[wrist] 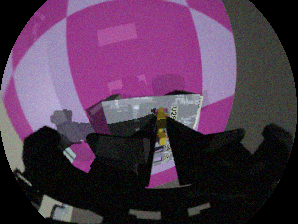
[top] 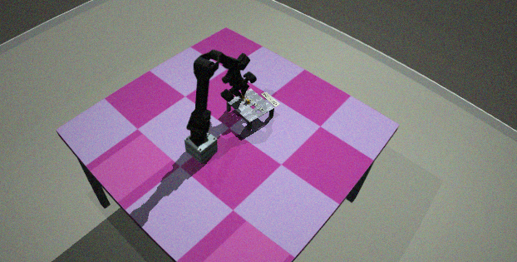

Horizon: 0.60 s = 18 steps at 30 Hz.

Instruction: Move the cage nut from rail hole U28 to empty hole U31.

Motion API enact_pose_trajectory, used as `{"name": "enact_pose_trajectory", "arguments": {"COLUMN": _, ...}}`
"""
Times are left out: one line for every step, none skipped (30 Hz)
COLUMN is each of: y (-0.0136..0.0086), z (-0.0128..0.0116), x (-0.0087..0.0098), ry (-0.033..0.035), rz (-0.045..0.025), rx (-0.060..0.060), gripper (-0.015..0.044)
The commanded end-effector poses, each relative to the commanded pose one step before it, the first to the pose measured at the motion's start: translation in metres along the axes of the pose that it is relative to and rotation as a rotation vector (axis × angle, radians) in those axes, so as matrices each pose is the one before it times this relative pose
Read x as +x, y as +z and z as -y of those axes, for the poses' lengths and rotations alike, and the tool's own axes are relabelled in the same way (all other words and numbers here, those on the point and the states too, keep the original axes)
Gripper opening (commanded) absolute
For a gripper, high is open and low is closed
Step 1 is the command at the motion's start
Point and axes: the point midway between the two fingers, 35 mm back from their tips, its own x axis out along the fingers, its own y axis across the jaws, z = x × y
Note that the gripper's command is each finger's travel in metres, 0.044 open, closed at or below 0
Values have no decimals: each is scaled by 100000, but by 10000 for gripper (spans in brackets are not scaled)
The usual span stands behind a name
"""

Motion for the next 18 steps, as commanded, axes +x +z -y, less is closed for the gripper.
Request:
{"name": "enact_pose_trajectory", "arguments": {"y": 173, "z": 432, "x": -489, "ry": -1271, "rz": 941, "rx": -242, "gripper": 37}}
{"name": "enact_pose_trajectory", "arguments": {"y": 0, "z": 0, "x": 0, "ry": 0, "rz": 0, "rx": 0, "gripper": 37}}
{"name": "enact_pose_trajectory", "arguments": {"y": 0, "z": 0, "x": 0, "ry": 0, "rz": 0, "rx": 0, "gripper": 37}}
{"name": "enact_pose_trajectory", "arguments": {"y": 0, "z": 0, "x": 0, "ry": 0, "rz": 0, "rx": 0, "gripper": 37}}
{"name": "enact_pose_trajectory", "arguments": {"y": 0, "z": 0, "x": 0, "ry": 0, "rz": 0, "rx": 0, "gripper": 37}}
{"name": "enact_pose_trajectory", "arguments": {"y": 0, "z": 0, "x": 0, "ry": 0, "rz": 0, "rx": 0, "gripper": 37}}
{"name": "enact_pose_trajectory", "arguments": {"y": 0, "z": 0, "x": 0, "ry": 0, "rz": 0, "rx": 0, "gripper": 37}}
{"name": "enact_pose_trajectory", "arguments": {"y": 0, "z": 2, "x": 0, "ry": 36, "rz": 0, "rx": 0, "gripper": 37}}
{"name": "enact_pose_trajectory", "arguments": {"y": 0, "z": 3, "x": 0, "ry": 65, "rz": 0, "rx": 0, "gripper": 37}}
{"name": "enact_pose_trajectory", "arguments": {"y": 0, "z": 4, "x": 0, "ry": 97, "rz": 0, "rx": 0, "gripper": 37}}
{"name": "enact_pose_trajectory", "arguments": {"y": 0, "z": 5, "x": 0, "ry": 117, "rz": 0, "rx": 0, "gripper": 37}}
{"name": "enact_pose_trajectory", "arguments": {"y": 0, "z": 6, "x": 0, "ry": 138, "rz": 0, "rx": 0, "gripper": 37}}
{"name": "enact_pose_trajectory", "arguments": {"y": 0, "z": 7, "x": 0, "ry": 162, "rz": 0, "rx": 0, "gripper": 37}}
{"name": "enact_pose_trajectory", "arguments": {"y": 0, "z": 8, "x": -1, "ry": 186, "rz": 0, "rx": 0, "gripper": 37}}
{"name": "enact_pose_trajectory", "arguments": {"y": 0, "z": 9, "x": -1, "ry": 201, "rz": 0, "rx": 0, "gripper": 37}}
{"name": "enact_pose_trajectory", "arguments": {"y": 0, "z": 9, "x": -1, "ry": 206, "rz": 0, "rx": 1, "gripper": 37}}
{"name": "enact_pose_trajectory", "arguments": {"y": 0, "z": 9, "x": -1, "ry": 207, "rz": 0, "rx": 1, "gripper": 37}}
{"name": "enact_pose_trajectory", "arguments": {"y": 0, "z": 7, "x": -1, "ry": 166, "rz": 0, "rx": 1, "gripper": 37}}
